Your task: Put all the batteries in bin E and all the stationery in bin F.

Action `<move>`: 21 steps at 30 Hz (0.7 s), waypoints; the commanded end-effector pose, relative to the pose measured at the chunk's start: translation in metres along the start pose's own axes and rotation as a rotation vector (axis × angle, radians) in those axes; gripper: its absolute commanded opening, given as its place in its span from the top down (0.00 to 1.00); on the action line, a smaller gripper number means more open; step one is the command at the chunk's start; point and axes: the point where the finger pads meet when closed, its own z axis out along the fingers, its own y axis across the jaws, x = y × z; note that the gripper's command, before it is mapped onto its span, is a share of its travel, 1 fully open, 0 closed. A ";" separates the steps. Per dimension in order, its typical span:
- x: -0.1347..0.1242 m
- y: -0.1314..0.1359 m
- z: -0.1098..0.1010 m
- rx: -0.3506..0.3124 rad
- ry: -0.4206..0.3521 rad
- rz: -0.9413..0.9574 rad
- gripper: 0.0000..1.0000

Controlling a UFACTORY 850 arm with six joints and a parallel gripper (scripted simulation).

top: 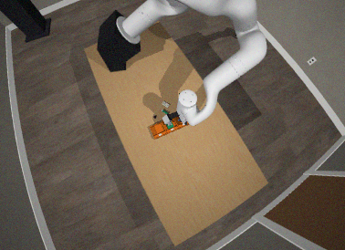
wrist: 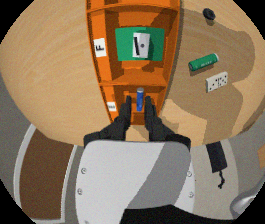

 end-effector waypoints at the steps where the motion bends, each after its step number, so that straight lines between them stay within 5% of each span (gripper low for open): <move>1: 0.000 -0.001 -0.001 0.001 0.000 0.000 0.77; 21: 0.000 -0.001 -0.010 0.001 0.000 0.000 0.77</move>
